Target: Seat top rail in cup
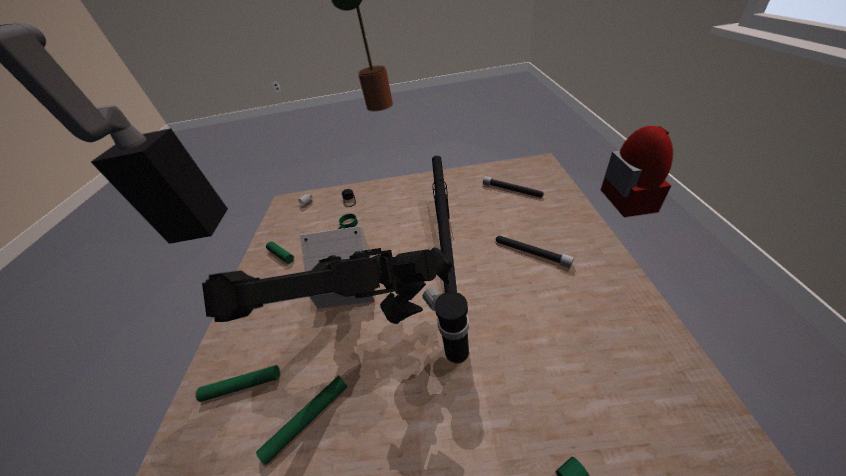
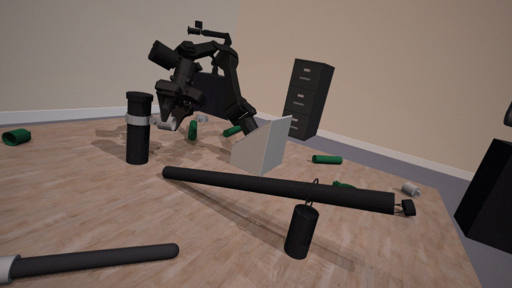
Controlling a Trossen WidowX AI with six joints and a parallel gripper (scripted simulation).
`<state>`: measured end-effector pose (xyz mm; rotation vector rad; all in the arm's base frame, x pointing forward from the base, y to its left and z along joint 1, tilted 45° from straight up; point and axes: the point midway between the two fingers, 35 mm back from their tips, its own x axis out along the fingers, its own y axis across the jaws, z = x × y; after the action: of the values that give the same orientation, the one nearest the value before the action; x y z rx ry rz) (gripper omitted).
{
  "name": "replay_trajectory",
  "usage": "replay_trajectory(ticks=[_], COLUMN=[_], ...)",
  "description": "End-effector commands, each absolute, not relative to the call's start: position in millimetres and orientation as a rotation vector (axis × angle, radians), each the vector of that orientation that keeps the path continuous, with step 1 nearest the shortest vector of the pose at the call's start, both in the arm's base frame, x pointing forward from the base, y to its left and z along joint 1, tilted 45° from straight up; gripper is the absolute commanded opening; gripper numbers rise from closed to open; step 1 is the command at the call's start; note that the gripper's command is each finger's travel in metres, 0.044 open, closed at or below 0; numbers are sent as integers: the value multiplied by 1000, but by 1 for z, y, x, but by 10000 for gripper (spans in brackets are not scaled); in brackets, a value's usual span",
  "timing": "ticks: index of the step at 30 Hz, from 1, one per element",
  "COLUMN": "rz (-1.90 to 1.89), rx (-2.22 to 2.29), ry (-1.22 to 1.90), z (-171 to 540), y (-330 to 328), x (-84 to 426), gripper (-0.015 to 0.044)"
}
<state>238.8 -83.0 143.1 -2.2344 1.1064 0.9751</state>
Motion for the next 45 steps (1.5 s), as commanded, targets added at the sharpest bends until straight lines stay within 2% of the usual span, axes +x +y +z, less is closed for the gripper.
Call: replay_trajectory(ticks=[1, 14, 27, 30, 33, 45], rz=[982, 979, 979, 979, 955, 816], rx=[-2235, -2239, -2239, -2239, -2232, -2189], ry=[1102, 1102, 1102, 1102, 1112, 1160], z=[137, 122, 122, 122, 121, 118], y=[-86, -97, -97, -97, -97, -94], x=[241, 247, 247, 247, 249, 260], gripper=[440, 440, 99, 79, 0, 0])
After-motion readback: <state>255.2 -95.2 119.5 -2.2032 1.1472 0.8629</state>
